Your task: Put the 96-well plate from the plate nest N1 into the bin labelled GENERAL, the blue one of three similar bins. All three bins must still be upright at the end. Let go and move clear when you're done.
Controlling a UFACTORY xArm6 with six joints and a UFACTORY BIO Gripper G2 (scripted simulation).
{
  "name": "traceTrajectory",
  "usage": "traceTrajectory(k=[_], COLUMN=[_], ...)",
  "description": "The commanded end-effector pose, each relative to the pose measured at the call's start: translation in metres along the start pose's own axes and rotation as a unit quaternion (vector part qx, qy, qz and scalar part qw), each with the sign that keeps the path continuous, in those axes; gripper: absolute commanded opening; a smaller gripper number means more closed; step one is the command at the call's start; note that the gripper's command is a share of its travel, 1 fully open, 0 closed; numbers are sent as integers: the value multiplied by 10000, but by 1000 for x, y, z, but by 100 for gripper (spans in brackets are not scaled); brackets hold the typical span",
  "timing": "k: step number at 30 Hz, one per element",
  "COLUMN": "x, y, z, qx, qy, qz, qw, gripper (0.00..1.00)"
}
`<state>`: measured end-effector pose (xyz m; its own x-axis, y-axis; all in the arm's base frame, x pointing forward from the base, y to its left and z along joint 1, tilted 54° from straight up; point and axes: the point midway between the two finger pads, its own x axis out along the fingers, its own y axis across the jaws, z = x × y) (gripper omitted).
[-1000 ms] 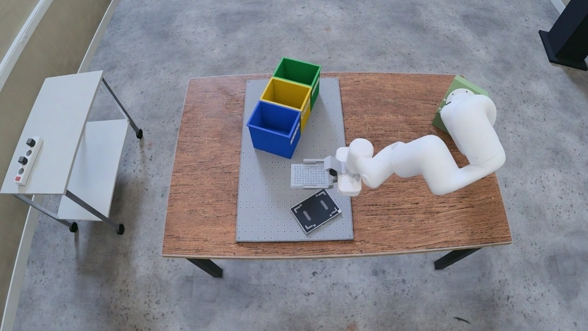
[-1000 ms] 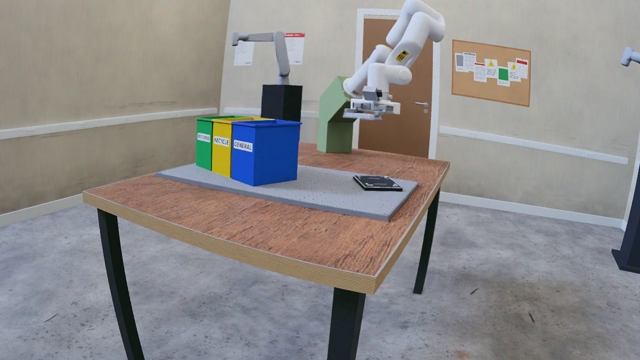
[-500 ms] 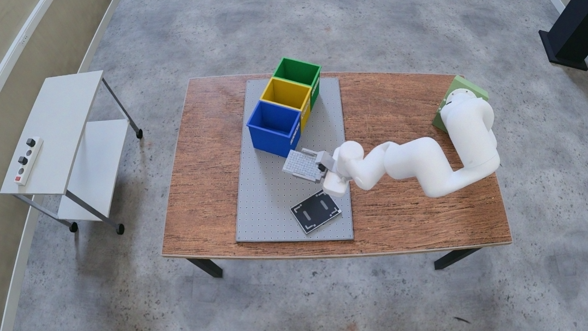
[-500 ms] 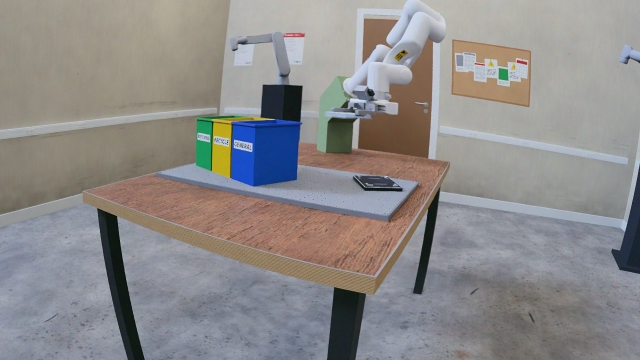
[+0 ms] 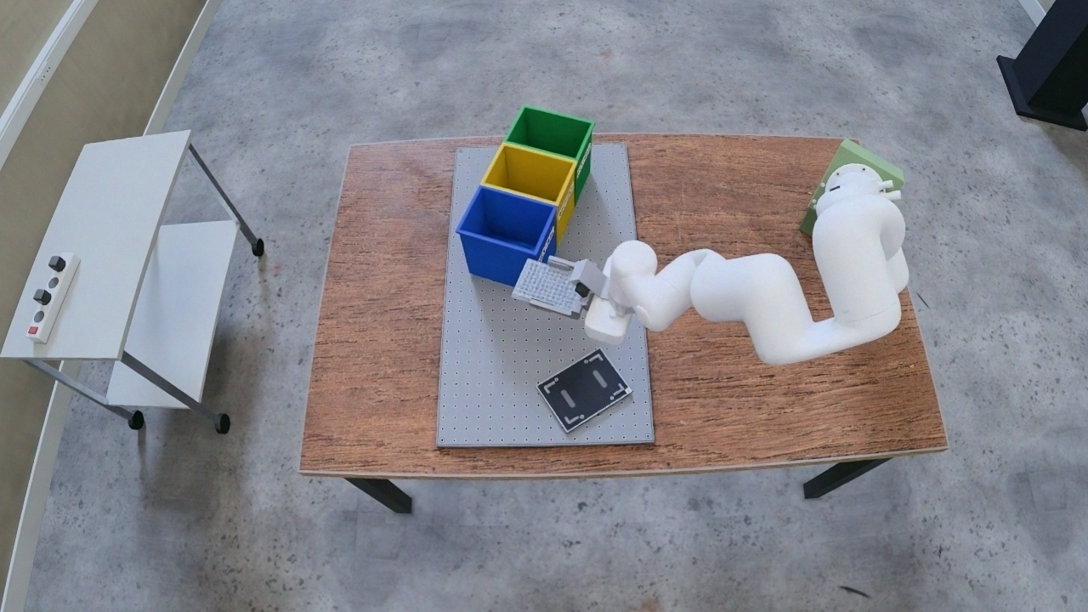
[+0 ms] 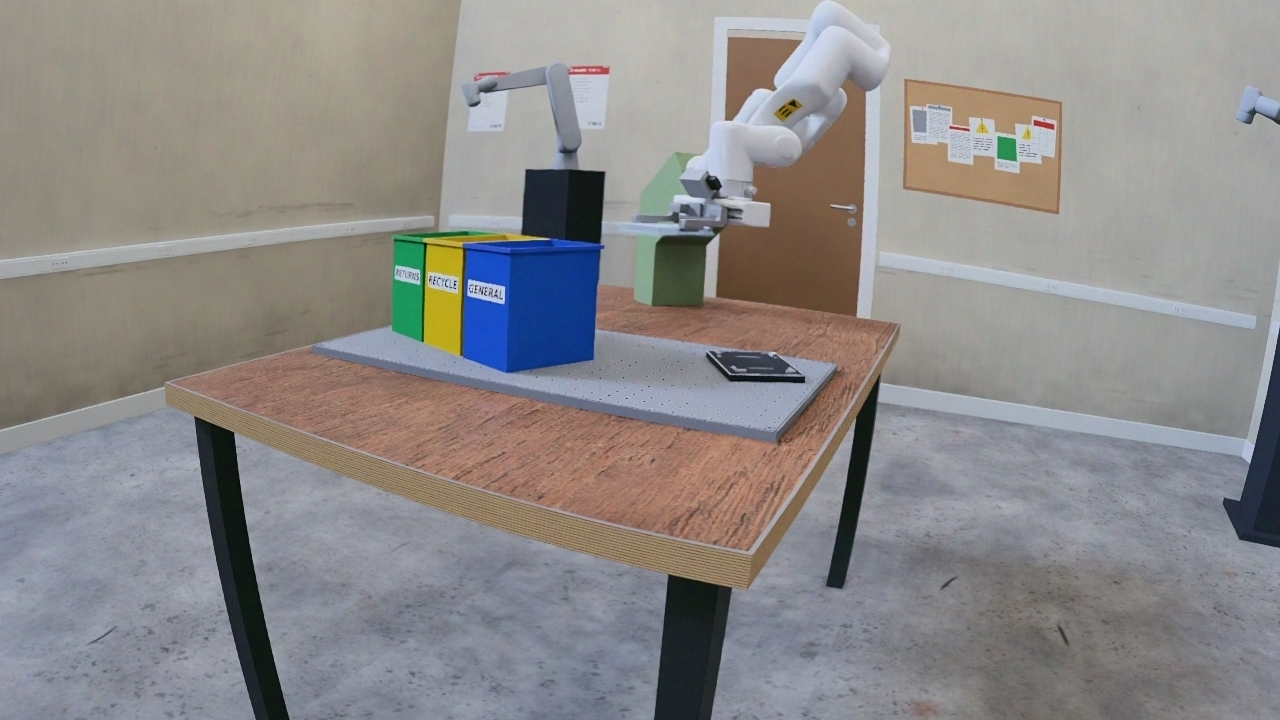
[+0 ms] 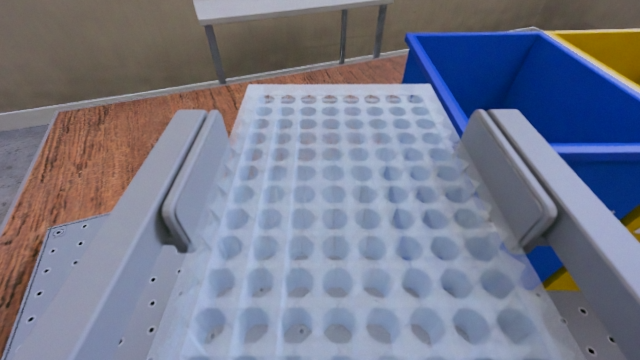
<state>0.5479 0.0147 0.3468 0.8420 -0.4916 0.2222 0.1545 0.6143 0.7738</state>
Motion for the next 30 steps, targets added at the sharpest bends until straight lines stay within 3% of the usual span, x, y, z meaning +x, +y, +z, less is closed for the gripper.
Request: traceTrajectory(k=[1, 30], x=[11, 74], y=[-8, -68], z=[0, -2], qx=[8, 5], qy=[-13, -15], qz=[7, 8], qw=[10000, 10000], gripper=[0, 0])
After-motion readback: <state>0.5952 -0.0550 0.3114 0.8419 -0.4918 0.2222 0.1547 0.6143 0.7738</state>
